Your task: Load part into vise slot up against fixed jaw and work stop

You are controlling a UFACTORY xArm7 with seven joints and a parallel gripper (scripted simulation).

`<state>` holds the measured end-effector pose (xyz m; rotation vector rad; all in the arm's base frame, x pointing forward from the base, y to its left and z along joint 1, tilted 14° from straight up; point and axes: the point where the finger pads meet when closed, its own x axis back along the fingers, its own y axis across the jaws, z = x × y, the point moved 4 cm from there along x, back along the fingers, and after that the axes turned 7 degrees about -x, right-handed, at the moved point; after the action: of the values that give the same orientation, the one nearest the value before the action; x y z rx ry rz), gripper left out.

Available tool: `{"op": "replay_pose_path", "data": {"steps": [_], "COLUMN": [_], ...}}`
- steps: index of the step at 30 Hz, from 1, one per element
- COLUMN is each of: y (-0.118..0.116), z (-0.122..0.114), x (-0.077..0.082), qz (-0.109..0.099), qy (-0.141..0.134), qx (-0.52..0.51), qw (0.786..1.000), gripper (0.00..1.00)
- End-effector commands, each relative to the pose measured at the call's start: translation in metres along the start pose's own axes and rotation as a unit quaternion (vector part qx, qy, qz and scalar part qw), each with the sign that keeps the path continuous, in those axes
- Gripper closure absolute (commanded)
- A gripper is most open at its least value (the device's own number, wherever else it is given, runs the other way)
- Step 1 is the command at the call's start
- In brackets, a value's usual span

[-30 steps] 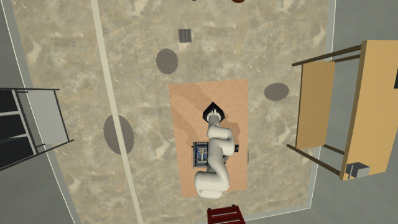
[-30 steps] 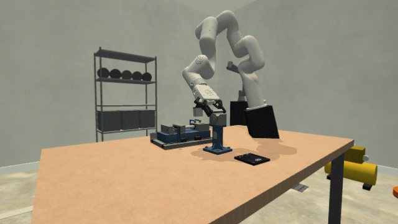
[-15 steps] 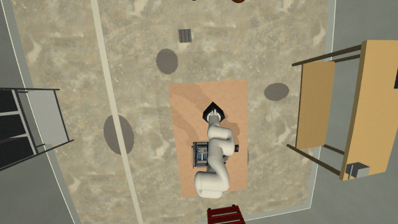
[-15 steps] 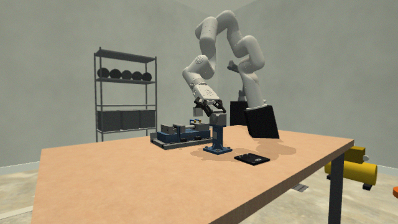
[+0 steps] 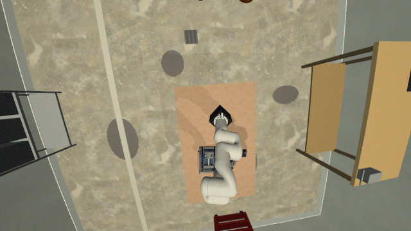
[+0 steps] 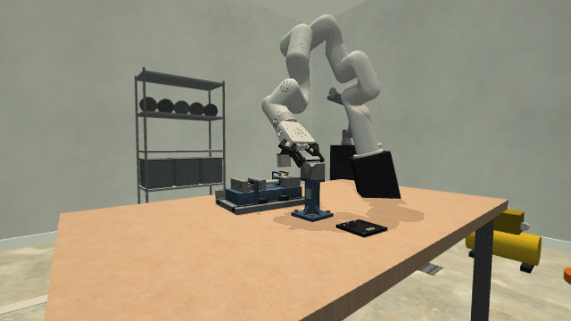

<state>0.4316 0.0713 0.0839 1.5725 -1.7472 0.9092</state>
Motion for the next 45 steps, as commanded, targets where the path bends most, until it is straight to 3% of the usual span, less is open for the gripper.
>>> {"op": "replay_pose_path", "data": {"steps": [1, 26, 45], "y": [-0.0011, 0.0005, 0.0009], "z": [-0.001, 0.002, -0.0009], "x": [0.0007, -0.0021, -0.0023], "qz": [0.001, 0.001, 0.005], "qy": [0.0, 0.0, 0.029], "qx": [0.001, 0.001, 0.001], "qw": [1.0, 1.0, 1.0], "gripper": [0.11, 0.11, 0.11]}}
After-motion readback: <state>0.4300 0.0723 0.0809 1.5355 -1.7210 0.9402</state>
